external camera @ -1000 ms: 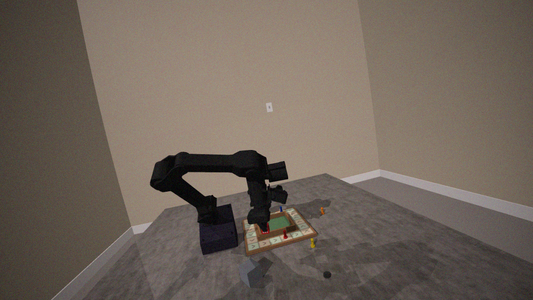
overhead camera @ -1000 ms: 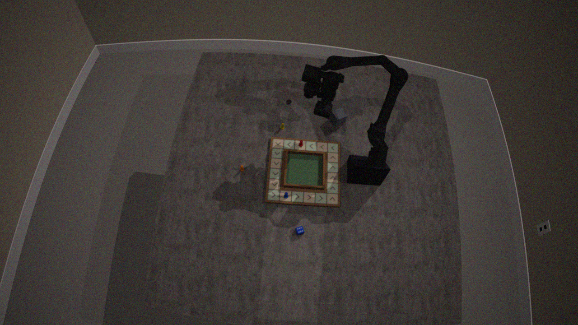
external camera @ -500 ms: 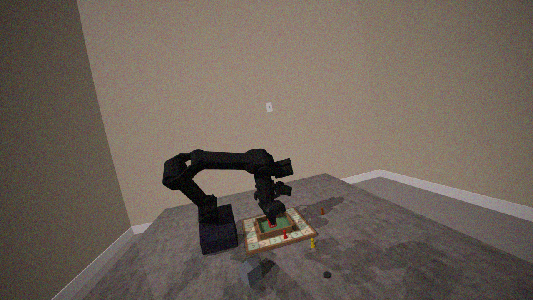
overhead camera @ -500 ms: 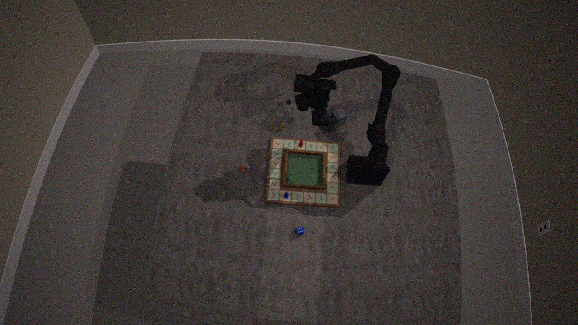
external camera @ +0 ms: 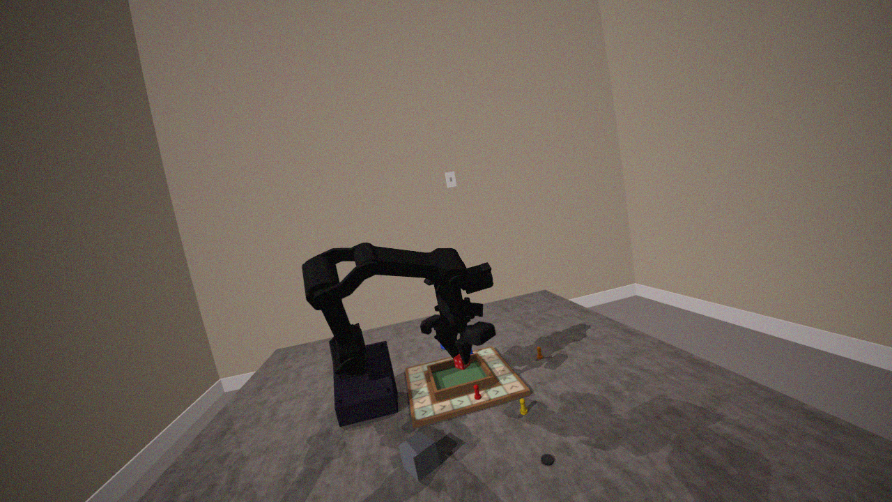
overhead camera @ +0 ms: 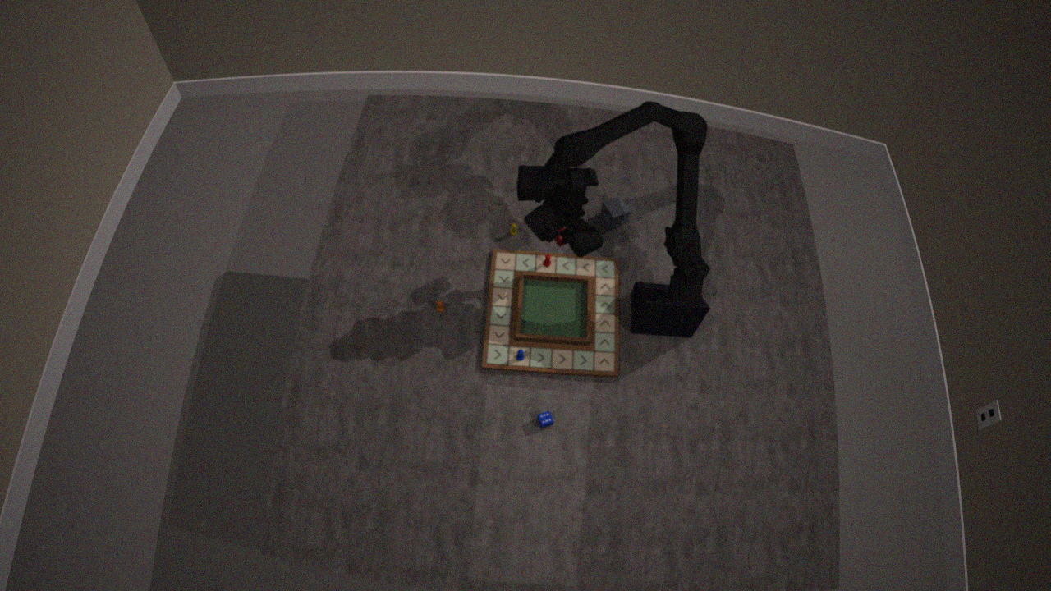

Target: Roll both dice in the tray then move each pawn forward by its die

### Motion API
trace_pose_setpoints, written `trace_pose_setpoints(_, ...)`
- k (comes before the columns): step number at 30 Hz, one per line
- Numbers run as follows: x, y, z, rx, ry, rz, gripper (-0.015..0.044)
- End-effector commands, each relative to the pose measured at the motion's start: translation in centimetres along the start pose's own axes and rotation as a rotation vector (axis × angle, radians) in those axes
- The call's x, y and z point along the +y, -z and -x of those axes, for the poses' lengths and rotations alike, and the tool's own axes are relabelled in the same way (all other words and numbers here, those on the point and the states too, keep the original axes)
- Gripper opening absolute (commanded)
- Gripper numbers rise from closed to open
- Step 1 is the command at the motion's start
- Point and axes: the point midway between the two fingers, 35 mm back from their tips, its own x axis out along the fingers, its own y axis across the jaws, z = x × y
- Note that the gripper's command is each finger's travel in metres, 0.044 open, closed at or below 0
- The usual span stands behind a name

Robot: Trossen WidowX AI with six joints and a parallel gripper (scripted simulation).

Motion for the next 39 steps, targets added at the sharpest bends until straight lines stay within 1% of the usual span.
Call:
trace_pose_setpoints(1, 1.4, -1.3, -0.4, 0.002, -0.008, 0.14, 0.0)
trace_pose_setpoints(24, 9.6, -7.1, -2.6, 0.023, -0.006, 0.922, 0.0)
trace_pose_setpoints(31, 9.8, -7.2, -2.7, 0.021, -0.011, 0.944, 0.0)
trace_pose_setpoints(39, 10.4, -6.6, -3.6, -0.148, -0.2, 0.942, 0.0)
